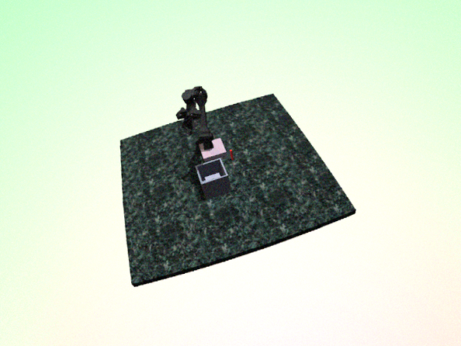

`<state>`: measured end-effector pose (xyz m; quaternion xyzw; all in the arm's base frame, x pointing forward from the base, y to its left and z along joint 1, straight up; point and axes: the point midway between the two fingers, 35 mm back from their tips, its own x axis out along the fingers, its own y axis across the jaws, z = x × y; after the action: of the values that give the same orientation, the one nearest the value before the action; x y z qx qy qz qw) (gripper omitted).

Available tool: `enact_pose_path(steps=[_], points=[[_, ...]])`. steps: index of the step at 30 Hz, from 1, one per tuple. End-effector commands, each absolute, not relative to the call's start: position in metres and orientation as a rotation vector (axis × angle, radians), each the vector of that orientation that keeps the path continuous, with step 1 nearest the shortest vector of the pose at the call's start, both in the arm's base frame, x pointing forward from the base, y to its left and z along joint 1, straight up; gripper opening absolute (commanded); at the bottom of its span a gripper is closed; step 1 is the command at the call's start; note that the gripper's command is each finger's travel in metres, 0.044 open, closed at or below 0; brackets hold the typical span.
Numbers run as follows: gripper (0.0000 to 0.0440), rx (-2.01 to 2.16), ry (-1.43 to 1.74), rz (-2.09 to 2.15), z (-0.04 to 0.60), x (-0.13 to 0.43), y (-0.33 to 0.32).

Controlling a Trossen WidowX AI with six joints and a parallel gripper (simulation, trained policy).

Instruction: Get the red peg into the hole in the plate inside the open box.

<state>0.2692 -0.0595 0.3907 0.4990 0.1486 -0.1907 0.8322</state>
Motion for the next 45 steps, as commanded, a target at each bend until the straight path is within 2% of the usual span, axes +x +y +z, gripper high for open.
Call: enact_pose_path(steps=[1, 20, 45], points=[[0.044, 1.111, 0.377, -0.387, 0.378, 0.272, -0.046], [0.0439, 1.342, 0.826, -0.374, 0.3, 0.259, 0.043], [0.044, 1.32, 1.39, -0.683, 0.198, 0.194, 0.123]])
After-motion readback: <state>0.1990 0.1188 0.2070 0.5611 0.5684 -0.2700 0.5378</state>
